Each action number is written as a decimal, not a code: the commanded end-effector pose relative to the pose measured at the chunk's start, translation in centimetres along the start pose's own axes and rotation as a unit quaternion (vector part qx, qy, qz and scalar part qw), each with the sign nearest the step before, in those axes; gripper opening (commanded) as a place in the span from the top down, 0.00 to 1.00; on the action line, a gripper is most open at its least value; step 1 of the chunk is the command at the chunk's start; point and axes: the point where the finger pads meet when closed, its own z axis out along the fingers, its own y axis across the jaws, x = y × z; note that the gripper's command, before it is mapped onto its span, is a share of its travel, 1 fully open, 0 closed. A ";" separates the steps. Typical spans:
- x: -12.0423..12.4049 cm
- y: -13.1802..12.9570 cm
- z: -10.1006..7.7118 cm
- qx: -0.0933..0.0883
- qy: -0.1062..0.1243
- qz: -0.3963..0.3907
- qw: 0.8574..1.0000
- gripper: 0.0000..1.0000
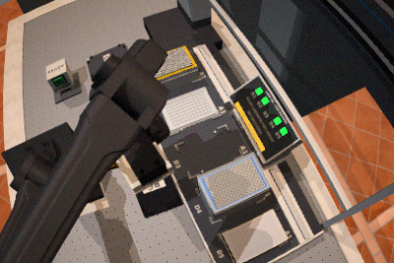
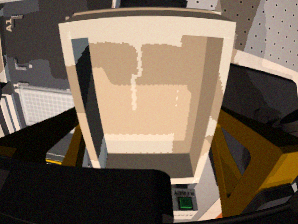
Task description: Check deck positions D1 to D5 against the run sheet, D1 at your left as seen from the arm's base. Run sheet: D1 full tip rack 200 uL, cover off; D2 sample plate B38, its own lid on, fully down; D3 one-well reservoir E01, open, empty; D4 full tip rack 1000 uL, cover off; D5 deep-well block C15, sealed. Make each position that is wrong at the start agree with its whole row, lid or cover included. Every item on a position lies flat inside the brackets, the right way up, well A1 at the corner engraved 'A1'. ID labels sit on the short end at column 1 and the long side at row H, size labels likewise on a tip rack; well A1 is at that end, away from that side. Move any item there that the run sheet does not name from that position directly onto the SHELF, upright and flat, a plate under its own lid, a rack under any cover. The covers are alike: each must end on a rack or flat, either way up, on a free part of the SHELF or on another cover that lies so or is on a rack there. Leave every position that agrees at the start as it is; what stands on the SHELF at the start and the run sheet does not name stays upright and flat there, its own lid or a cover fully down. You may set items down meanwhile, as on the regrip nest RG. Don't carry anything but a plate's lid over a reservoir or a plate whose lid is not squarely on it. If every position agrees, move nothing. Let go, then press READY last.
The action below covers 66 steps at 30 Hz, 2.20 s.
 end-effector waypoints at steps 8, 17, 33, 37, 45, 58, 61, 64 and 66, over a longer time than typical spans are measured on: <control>-0.3 1.0 -0.8 -0.017 0.007 0.020 1.000 1.00; -0.3 1.0 -0.8 -0.017 0.007 0.020 1.000 1.00; -0.3 1.0 -0.8 -0.017 0.007 0.020 1.000 1.00; 0.1 1.2 -1.5 -0.017 0.005 0.005 1.000 1.00; -0.5 1.0 -0.6 -0.014 0.008 0.025 1.000 1.00; -0.1 1.0 -1.0 -0.022 0.007 0.017 1.000 1.00; -0.1 1.0 -1.0 -0.022 0.007 0.017 1.000 1.00; -0.1 1.0 -1.0 -0.022 0.007 0.017 1.000 1.00; -0.1 1.0 -1.0 -0.022 0.007 0.017 1.000 1.00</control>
